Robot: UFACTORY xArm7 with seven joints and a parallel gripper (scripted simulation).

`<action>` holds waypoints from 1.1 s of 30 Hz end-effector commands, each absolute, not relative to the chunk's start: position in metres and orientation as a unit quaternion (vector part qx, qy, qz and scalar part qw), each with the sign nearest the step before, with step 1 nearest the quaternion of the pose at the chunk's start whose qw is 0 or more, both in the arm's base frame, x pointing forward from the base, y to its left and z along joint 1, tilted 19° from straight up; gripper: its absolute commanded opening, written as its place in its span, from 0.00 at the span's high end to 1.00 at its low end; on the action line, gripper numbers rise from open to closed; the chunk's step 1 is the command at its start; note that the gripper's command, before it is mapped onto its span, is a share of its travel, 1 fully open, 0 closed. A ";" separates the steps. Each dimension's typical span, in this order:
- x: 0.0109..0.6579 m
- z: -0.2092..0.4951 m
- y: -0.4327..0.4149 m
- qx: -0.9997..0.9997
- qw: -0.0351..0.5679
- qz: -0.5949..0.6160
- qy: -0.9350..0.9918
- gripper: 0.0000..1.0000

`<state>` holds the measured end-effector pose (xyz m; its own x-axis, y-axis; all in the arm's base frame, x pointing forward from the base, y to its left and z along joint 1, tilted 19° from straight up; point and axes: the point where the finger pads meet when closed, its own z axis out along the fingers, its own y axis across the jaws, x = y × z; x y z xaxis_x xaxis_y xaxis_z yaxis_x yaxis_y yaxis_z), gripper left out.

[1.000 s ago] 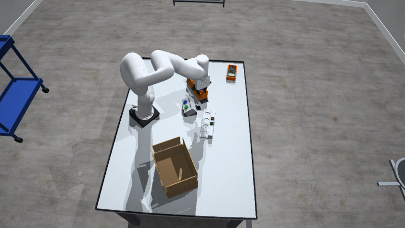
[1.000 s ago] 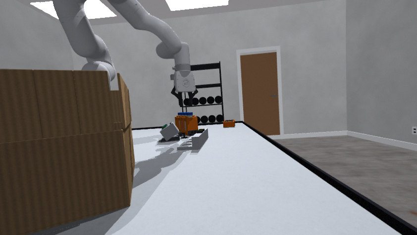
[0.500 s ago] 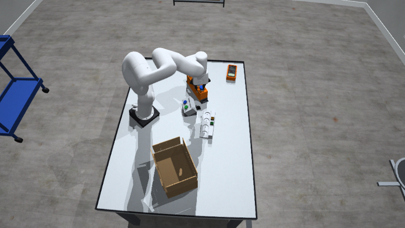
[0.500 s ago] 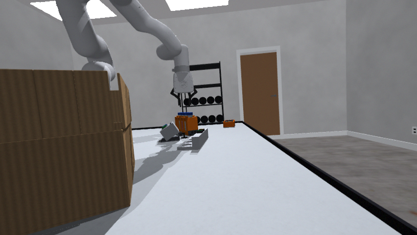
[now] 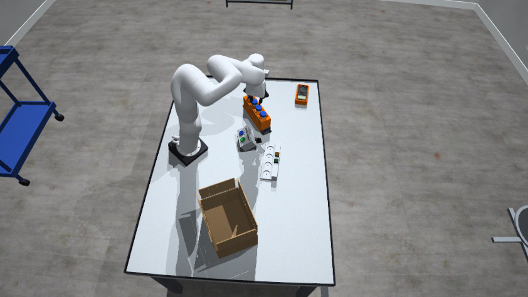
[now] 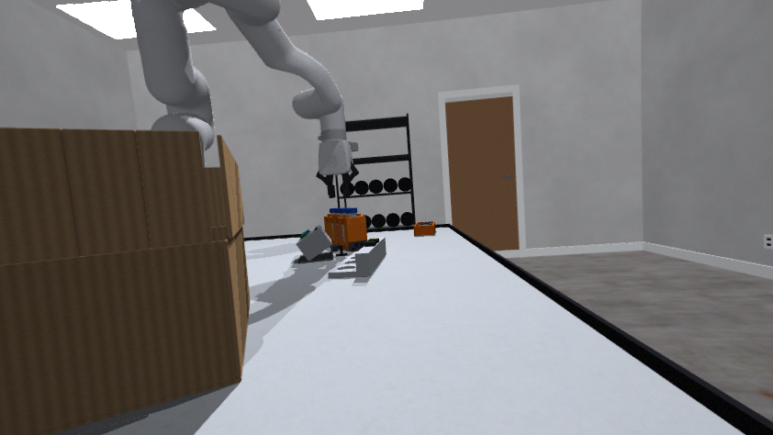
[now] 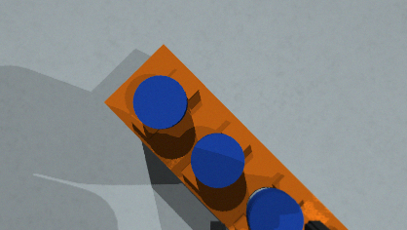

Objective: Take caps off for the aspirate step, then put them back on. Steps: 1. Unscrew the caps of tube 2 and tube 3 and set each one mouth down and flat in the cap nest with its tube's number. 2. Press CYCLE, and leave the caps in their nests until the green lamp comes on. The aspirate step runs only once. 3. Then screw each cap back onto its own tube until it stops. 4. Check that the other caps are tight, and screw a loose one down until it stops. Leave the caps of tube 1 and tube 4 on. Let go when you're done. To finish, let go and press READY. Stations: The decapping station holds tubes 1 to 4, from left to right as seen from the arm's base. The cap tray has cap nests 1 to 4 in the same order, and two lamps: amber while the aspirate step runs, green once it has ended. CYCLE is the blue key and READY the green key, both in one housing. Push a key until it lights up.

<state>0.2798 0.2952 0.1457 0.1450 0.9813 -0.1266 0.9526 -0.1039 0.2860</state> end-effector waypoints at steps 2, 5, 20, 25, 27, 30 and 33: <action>0.268 0.135 0.335 0.744 0.161 0.045 0.647 0.54; 0.266 0.133 0.339 0.744 0.161 0.045 0.647 0.54; 0.275 0.102 0.333 0.744 0.161 0.045 0.647 0.54; 0.276 0.100 0.333 0.744 0.161 0.045 0.647 0.54; 0.276 0.100 0.333 0.744 0.161 0.045 0.647 0.54; 0.276 0.099 0.332 0.744 0.161 0.045 0.647 0.54; 0.277 0.097 0.332 0.744 0.161 0.045 0.647 0.54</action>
<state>0.2762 0.3306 0.0969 0.1602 0.9764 -0.1452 0.9487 -0.1116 0.2959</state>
